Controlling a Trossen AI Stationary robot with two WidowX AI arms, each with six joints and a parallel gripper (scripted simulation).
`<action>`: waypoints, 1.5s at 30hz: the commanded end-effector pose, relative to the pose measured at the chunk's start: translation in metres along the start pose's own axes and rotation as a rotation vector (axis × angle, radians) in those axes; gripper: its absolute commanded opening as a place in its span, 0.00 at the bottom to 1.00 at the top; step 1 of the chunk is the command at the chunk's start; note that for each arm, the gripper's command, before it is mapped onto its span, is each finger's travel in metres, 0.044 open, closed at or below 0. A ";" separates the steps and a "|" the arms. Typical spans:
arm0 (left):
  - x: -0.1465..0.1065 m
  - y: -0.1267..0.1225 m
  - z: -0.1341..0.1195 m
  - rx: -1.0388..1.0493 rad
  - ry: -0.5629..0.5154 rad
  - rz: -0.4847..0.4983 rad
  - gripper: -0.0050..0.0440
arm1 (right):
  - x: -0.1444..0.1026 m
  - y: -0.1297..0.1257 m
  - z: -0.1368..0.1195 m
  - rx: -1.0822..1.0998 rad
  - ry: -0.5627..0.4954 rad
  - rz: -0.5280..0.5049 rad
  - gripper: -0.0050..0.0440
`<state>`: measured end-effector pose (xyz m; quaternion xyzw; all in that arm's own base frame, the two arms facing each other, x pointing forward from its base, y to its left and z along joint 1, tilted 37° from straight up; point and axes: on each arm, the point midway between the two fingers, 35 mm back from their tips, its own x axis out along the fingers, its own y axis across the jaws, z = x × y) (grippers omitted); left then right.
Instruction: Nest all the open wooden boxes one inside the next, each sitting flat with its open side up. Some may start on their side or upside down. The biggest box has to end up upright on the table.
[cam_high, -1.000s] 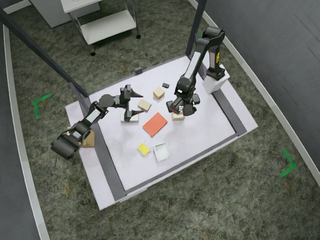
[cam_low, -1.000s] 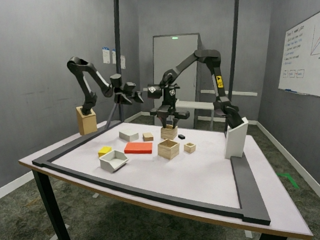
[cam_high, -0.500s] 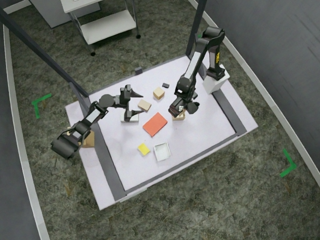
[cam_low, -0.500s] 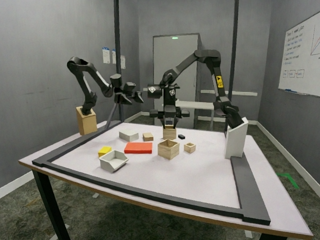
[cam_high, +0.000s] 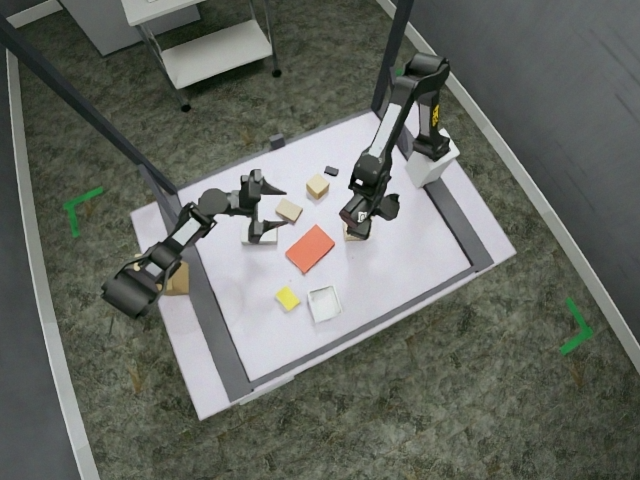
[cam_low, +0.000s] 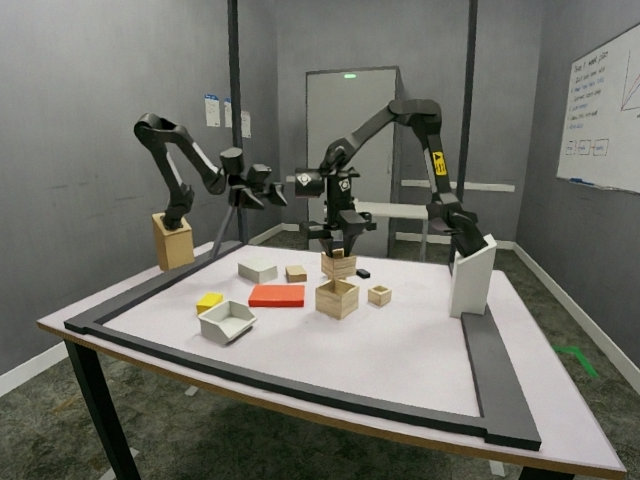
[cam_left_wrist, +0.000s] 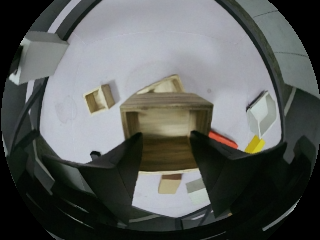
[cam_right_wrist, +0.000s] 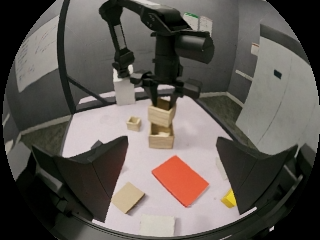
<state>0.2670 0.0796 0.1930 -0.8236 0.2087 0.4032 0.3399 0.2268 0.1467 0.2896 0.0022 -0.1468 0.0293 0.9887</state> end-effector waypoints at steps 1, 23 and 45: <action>-0.007 -0.002 -0.003 -0.118 0.009 -0.025 0.67 | 0.002 -0.002 0.010 0.030 -0.019 -0.007 0.92; 0.010 0.000 -0.001 -0.424 0.000 -0.008 0.67 | 0.002 -0.002 0.010 0.030 -0.019 -0.007 0.92; 0.031 -0.004 -0.004 -0.420 0.007 -0.016 0.67 | 0.002 -0.002 0.010 0.030 -0.019 -0.007 0.92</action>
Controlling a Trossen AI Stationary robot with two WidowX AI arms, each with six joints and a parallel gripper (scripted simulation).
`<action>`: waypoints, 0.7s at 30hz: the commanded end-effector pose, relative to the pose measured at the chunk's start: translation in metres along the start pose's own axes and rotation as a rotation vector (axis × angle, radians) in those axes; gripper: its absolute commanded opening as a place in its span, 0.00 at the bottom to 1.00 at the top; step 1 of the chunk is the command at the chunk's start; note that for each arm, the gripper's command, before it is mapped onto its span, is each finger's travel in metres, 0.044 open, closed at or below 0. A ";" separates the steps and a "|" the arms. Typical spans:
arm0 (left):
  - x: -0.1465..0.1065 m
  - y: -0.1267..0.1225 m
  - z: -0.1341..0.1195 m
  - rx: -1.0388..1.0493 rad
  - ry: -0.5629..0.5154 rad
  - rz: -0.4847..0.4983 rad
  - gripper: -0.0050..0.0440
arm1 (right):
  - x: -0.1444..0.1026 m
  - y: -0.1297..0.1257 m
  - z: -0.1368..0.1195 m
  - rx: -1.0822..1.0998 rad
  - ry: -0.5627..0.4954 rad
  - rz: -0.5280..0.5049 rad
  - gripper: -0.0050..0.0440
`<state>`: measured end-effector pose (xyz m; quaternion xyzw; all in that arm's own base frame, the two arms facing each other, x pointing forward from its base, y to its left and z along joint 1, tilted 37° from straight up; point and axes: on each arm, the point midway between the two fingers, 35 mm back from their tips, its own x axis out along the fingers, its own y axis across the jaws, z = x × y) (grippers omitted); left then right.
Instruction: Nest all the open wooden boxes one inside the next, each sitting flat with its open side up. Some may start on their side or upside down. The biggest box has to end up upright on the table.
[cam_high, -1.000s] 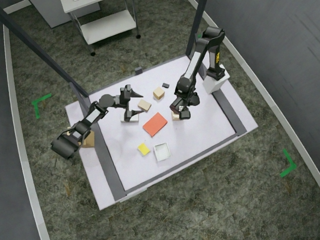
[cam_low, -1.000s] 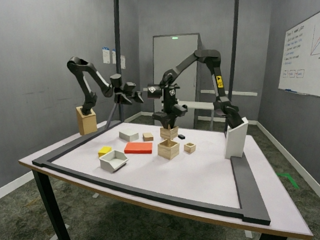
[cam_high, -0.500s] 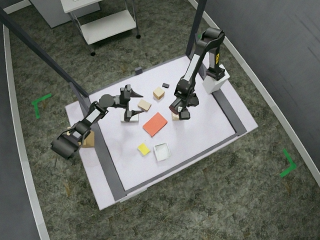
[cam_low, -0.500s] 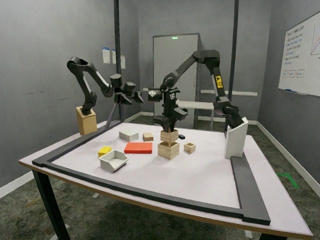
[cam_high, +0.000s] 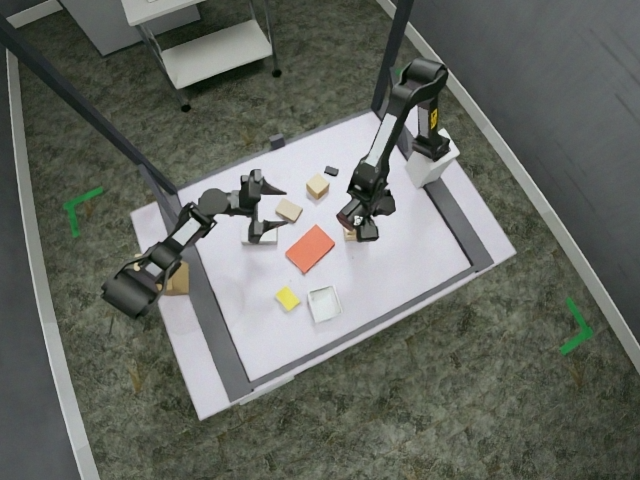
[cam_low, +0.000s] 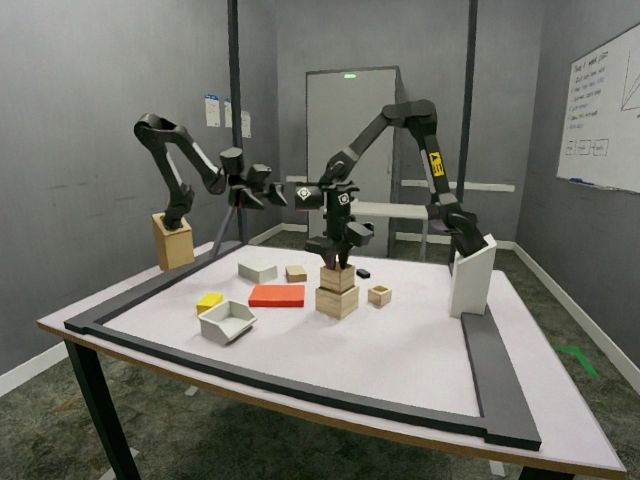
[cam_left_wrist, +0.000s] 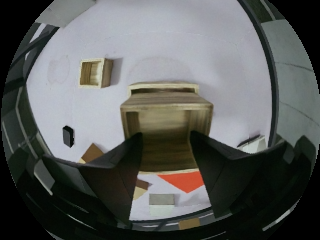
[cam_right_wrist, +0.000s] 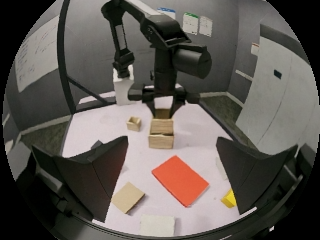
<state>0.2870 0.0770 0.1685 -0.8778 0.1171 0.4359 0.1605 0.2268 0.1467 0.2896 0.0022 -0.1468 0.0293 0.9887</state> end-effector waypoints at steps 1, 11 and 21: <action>0.000 -0.002 -0.003 0.003 0.006 -0.008 0.67 | 0.002 -0.002 0.010 0.030 -0.019 -0.007 0.92; 0.005 -0.001 -0.002 0.002 0.004 -0.006 0.67 | 0.002 -0.002 0.010 0.030 -0.019 -0.007 0.92; 0.011 -0.001 -0.002 0.001 0.003 -0.005 0.67 | 0.002 -0.002 0.010 0.030 -0.019 -0.007 0.92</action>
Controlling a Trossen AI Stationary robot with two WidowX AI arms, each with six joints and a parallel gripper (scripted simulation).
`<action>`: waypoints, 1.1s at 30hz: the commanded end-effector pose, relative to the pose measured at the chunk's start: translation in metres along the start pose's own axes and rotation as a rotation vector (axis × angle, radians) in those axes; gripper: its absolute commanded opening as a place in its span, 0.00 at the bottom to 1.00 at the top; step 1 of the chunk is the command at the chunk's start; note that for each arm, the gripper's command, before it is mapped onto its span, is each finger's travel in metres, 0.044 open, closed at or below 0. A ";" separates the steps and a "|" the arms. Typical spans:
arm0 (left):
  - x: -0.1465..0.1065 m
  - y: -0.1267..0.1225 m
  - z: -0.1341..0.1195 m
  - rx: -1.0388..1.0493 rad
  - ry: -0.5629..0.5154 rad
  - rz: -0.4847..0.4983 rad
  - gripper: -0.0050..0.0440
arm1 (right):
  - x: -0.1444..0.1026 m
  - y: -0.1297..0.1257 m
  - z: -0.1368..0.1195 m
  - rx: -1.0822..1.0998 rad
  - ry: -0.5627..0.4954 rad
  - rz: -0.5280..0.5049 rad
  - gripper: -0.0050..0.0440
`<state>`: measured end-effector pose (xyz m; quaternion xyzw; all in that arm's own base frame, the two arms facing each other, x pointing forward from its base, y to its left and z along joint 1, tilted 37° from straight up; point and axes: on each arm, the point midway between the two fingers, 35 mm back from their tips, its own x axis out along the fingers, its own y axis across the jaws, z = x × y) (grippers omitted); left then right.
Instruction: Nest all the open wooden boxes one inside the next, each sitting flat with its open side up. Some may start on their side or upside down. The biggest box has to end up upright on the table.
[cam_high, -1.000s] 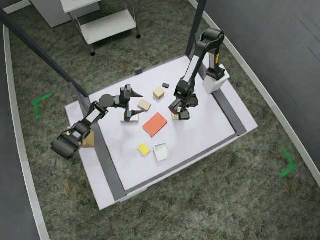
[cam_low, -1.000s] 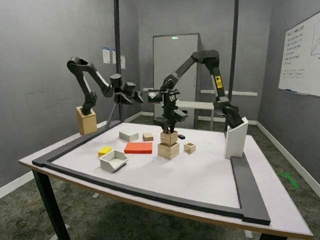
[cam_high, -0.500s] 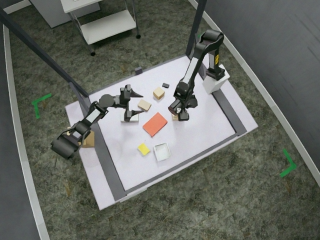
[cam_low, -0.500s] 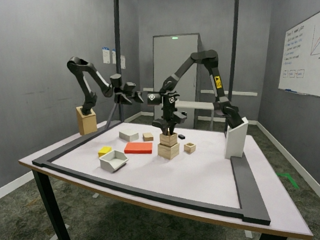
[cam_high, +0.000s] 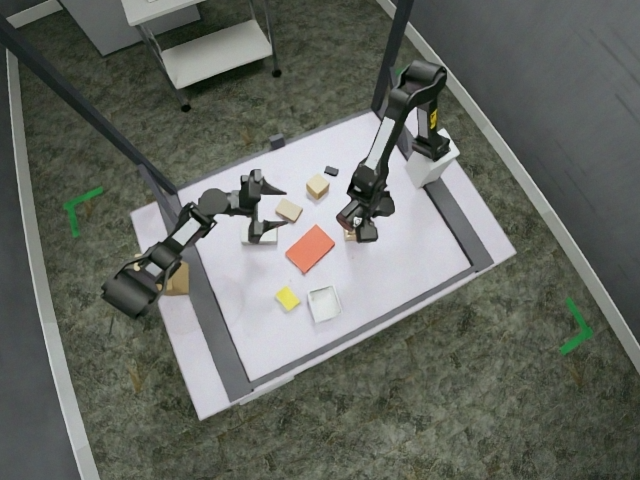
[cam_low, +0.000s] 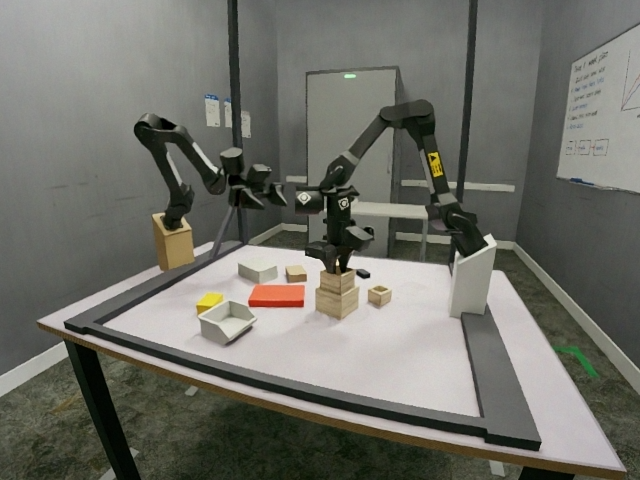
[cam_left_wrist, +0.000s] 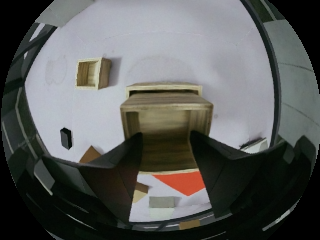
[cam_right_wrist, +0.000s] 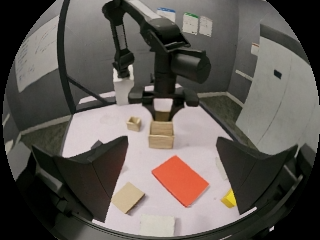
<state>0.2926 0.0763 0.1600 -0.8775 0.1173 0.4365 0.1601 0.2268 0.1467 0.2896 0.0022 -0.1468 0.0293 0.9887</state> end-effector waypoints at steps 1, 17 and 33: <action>0.003 0.000 0.000 -0.001 0.000 -0.003 0.67 | 0.002 -0.002 0.010 0.030 -0.019 -0.007 0.92; 0.021 -0.001 -0.003 0.002 0.005 -0.006 0.67 | 0.002 -0.002 0.010 0.030 -0.019 -0.007 0.92; 0.038 -0.002 -0.004 0.004 0.008 -0.008 0.67 | 0.002 -0.002 0.010 0.030 -0.019 -0.007 0.92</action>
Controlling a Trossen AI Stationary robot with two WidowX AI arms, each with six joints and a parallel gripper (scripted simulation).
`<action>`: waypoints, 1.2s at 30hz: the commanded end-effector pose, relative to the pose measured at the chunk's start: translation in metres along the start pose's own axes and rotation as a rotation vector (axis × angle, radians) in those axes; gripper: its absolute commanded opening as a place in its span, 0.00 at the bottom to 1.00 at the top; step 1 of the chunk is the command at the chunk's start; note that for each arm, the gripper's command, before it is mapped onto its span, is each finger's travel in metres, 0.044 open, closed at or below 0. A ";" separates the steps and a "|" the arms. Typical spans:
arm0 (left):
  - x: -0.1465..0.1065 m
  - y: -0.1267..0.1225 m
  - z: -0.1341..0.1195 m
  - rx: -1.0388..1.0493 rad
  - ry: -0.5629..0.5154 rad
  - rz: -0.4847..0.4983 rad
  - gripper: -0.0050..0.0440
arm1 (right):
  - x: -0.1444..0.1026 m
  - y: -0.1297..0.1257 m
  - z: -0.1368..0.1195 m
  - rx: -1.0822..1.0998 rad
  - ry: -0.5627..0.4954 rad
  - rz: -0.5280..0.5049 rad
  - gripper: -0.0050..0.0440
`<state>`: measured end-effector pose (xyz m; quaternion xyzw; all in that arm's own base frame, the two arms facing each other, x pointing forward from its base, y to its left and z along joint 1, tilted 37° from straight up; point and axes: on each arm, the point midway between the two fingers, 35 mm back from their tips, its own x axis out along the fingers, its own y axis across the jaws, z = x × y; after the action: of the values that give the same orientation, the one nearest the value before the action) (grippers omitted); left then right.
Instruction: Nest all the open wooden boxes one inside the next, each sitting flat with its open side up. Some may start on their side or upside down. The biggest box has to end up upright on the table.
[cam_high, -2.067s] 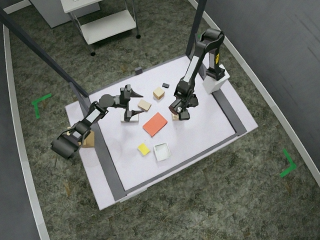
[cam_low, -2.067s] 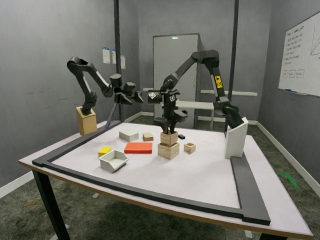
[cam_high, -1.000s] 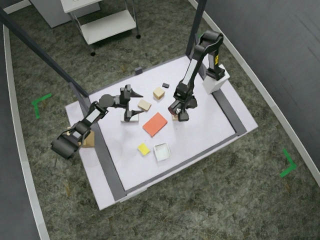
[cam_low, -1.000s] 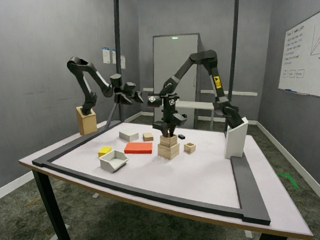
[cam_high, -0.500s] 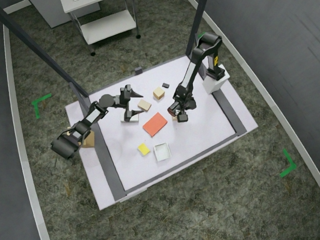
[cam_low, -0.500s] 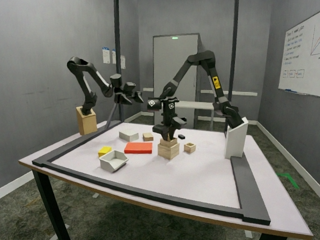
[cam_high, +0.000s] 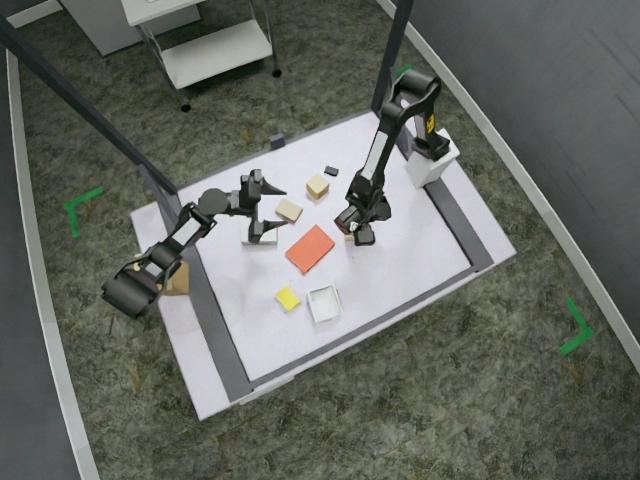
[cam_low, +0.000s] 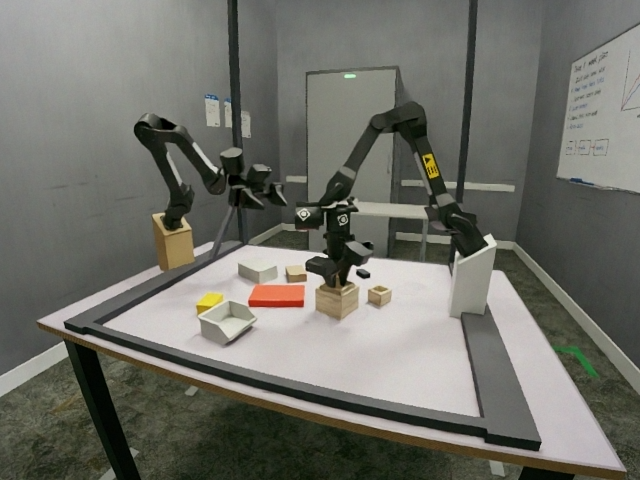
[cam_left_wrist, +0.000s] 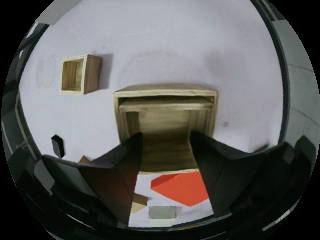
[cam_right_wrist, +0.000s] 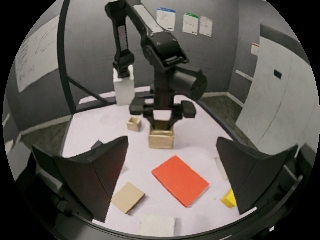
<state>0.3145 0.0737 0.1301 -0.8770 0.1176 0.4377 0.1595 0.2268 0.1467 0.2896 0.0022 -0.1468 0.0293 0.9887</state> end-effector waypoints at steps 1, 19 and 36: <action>0.002 -0.002 -0.004 0.004 0.009 -0.009 0.67 | 0.002 -0.002 0.010 0.030 -0.019 -0.007 0.92; 0.016 -0.001 -0.003 0.003 0.007 -0.008 0.67 | 0.002 -0.002 0.010 0.030 -0.019 -0.007 0.92; 0.014 -0.002 -0.004 0.006 0.017 -0.014 0.67 | 0.002 -0.002 0.010 0.030 -0.019 -0.007 0.92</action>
<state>0.3258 0.0728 0.1163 -0.8781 0.1170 0.4350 0.1611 0.2268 0.1467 0.2896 0.0022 -0.1468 0.0293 0.9887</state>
